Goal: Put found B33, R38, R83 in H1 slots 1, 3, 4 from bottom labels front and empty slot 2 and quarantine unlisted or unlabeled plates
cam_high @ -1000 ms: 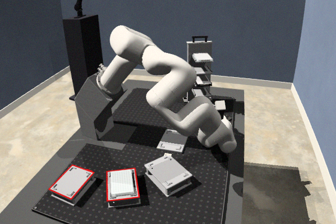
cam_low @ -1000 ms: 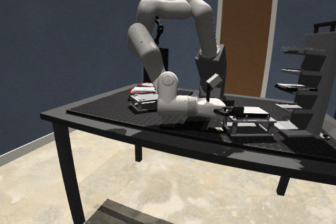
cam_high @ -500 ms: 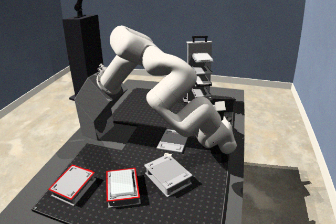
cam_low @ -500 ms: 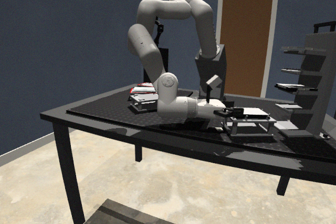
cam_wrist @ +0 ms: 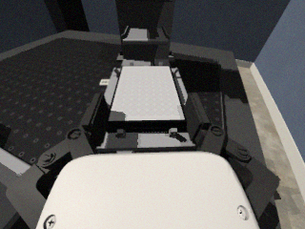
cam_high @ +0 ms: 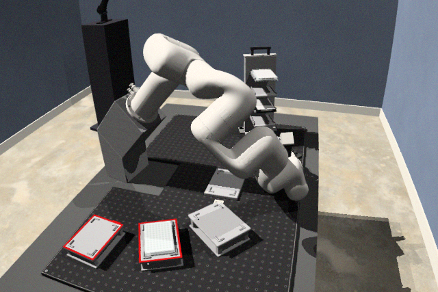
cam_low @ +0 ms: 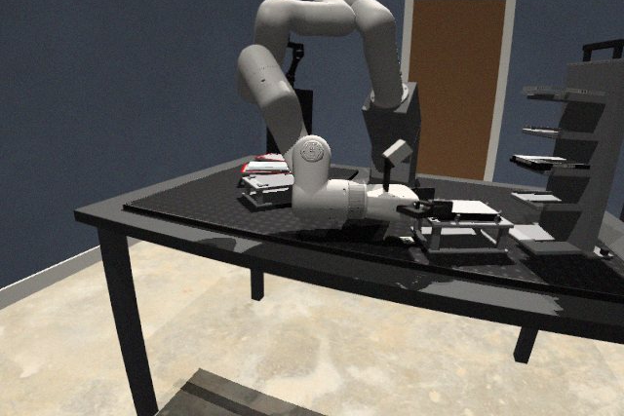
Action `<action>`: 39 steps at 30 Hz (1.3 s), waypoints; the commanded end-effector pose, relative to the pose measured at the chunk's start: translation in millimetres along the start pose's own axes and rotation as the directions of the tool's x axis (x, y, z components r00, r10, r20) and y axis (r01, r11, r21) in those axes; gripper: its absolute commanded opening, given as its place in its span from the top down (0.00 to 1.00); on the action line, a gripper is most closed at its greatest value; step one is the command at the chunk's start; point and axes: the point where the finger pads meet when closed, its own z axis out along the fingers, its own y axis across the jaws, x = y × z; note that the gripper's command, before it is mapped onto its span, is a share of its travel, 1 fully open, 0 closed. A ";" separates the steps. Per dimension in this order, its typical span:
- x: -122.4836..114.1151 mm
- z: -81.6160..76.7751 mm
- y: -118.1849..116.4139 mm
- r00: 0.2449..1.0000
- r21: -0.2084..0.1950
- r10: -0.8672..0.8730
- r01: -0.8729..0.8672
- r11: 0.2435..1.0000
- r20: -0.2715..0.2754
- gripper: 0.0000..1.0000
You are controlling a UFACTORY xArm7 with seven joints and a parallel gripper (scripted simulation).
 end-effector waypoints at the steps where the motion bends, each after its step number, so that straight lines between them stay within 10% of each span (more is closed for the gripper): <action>1: 1.0 0.1 0.8 1.000 0.001 -0.002 0.002 1.000 0.000 1.00; 2: 1.0 0.0 0.8 1.000 0.001 -0.002 0.002 1.000 0.000 0.00; 39: 1.0 -5.0 0.8 1.000 0.001 -0.002 0.002 1.000 0.000 0.00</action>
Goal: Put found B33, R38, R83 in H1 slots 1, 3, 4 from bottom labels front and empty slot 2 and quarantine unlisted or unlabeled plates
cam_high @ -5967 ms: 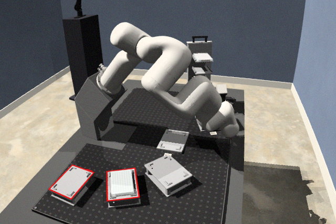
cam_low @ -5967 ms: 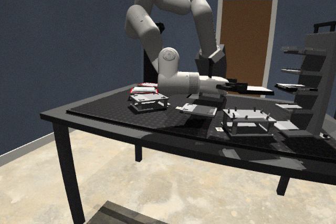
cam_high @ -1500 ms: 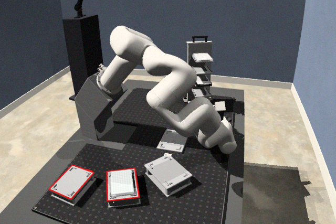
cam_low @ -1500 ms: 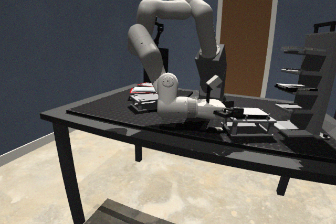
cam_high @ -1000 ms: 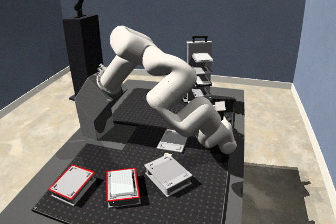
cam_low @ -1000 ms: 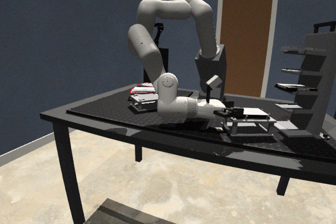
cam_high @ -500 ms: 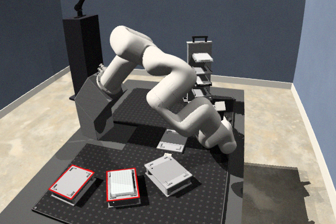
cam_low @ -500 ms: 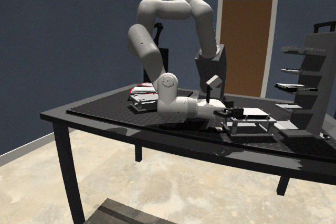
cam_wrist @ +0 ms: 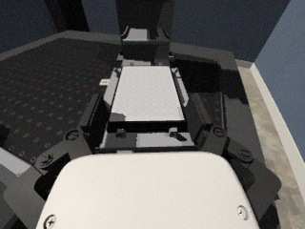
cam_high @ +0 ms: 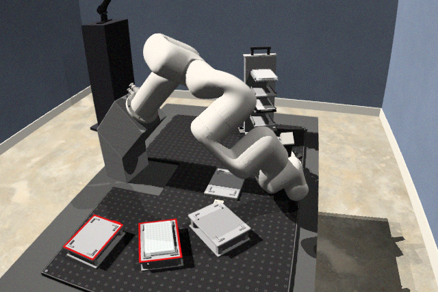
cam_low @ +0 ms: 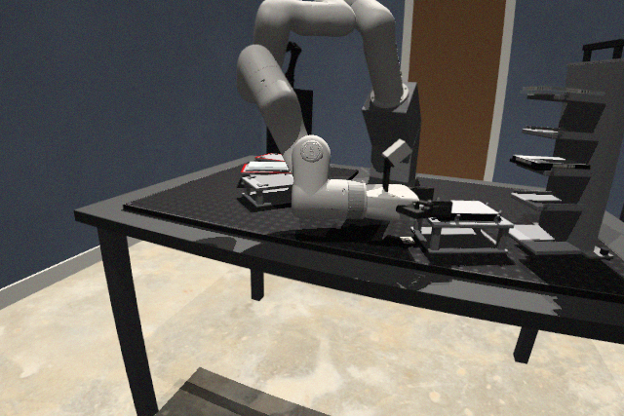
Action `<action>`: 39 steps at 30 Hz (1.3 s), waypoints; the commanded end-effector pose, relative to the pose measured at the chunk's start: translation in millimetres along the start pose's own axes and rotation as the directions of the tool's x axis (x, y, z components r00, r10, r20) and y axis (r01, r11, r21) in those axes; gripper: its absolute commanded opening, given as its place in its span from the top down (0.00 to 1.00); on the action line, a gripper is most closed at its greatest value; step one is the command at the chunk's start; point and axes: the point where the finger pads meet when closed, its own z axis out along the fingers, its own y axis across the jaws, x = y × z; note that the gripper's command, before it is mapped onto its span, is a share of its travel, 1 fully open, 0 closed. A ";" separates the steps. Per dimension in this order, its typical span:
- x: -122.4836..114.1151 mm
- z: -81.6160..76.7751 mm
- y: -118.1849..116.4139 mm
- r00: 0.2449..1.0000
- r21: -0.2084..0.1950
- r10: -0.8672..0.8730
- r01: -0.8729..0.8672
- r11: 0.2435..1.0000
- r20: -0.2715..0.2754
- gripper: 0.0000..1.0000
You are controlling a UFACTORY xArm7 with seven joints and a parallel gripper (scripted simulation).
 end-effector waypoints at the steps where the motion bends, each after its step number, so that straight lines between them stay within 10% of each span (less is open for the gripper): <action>1: 0.7 -6.0 0.9 1.000 0.000 -0.002 0.002 1.000 0.001 0.00; 39: 0.7 -59.5 0.9 1.000 0.000 -0.002 0.002 1.000 0.001 0.00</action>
